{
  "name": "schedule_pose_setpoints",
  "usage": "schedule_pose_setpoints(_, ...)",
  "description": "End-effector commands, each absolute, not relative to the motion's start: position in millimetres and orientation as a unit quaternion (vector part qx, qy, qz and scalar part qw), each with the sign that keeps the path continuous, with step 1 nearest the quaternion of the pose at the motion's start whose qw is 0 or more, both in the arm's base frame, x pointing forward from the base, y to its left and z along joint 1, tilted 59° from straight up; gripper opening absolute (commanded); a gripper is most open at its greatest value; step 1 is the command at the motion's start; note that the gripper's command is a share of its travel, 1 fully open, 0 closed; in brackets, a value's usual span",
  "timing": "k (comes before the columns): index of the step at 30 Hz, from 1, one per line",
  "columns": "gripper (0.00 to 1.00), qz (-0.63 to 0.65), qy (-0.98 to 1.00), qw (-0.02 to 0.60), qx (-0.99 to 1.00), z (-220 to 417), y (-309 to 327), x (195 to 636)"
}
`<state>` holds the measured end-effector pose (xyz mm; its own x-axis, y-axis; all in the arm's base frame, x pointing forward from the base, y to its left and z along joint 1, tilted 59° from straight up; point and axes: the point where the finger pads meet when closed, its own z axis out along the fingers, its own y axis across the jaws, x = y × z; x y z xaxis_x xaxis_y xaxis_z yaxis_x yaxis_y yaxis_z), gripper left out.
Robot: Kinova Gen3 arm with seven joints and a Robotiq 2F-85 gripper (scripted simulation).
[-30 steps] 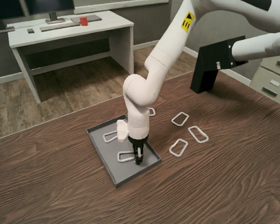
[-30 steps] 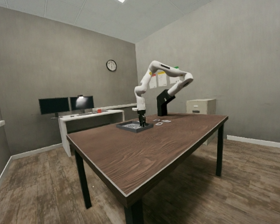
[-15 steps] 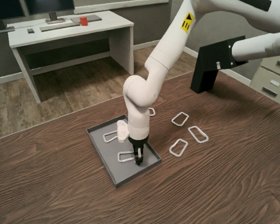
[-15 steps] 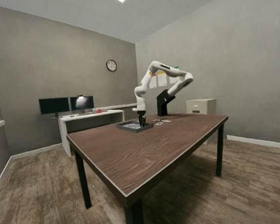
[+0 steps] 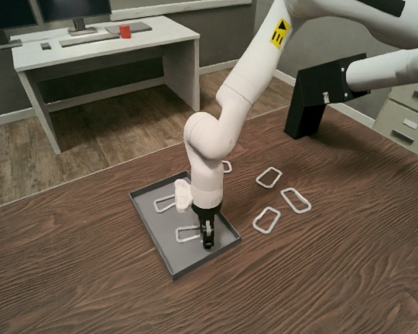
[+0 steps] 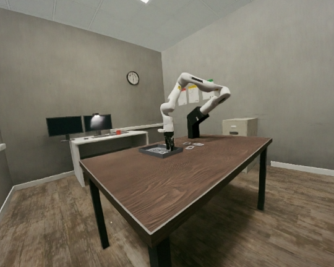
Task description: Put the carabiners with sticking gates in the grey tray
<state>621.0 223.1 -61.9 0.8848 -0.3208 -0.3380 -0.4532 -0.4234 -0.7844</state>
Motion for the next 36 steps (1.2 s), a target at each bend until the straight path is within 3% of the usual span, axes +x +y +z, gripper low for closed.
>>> schedule_pose_setpoints(1,1.0,0.067,0.231,0.485,-0.841,-61,222,622)
schedule_pose_setpoints(3,1.0,0.067,0.231,0.485,-0.841,-61,222,622)
schedule_pose_setpoints(4,1.0,0.067,0.231,0.485,-0.841,-24,163,616)
schedule_pose_setpoints(12,1.0,0.067,0.231,0.485,-0.841,-9,137,614)
schedule_pose_setpoints(36,1.0,0.073,0.227,0.486,-0.841,-8,137,613)
